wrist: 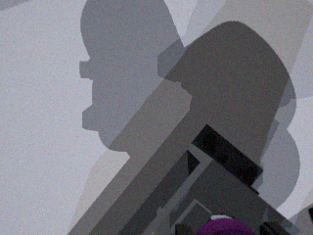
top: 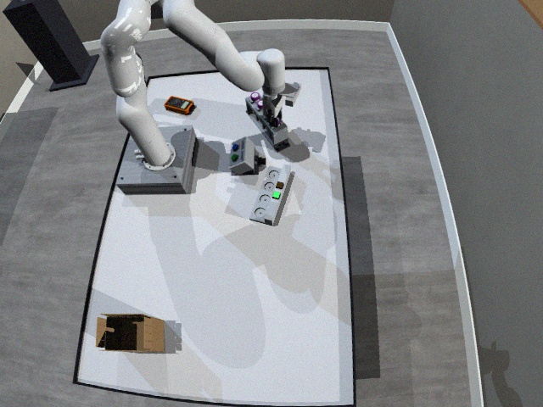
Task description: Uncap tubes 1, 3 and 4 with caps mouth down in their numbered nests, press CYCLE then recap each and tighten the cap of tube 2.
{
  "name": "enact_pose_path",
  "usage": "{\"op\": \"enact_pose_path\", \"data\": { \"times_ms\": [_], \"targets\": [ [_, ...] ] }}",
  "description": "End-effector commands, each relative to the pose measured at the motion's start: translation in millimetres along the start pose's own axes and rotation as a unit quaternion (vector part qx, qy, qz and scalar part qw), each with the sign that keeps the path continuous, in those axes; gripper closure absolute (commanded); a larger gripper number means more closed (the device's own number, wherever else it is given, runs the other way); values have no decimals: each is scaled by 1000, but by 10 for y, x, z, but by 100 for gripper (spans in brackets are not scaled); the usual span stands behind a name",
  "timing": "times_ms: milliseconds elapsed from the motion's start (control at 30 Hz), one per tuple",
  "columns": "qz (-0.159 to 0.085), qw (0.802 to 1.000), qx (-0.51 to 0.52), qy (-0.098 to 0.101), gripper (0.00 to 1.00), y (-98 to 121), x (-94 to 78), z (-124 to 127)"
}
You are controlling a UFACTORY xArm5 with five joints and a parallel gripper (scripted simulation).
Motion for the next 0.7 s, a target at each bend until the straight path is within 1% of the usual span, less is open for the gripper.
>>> {"op": "enact_pose_path", "data": {
  "times_ms": [0, 367, 500, 567, 667],
  "targets": [
    [0, 1000, 5, -3, 100, -11, 11, -3],
    [0, 1000, 5, -3, 100, -11, 11, -3],
    [0, 996, -95, -3, 100, -11, 10, -3],
    [0, 996, -95, -3, 100, -11, 10, -3],
    [0, 986, -169, -3, 100, -11, 9, -3]
  ]
}}
Point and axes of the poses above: the point where the finger pads meet when closed, its own x axis back along the fingers, its own z axis across the jaws, y = z × x, the point moved 4 cm from there along x, back along the fingers, and after that the axes turned 9 degrees about x, right-handed, at the moved point
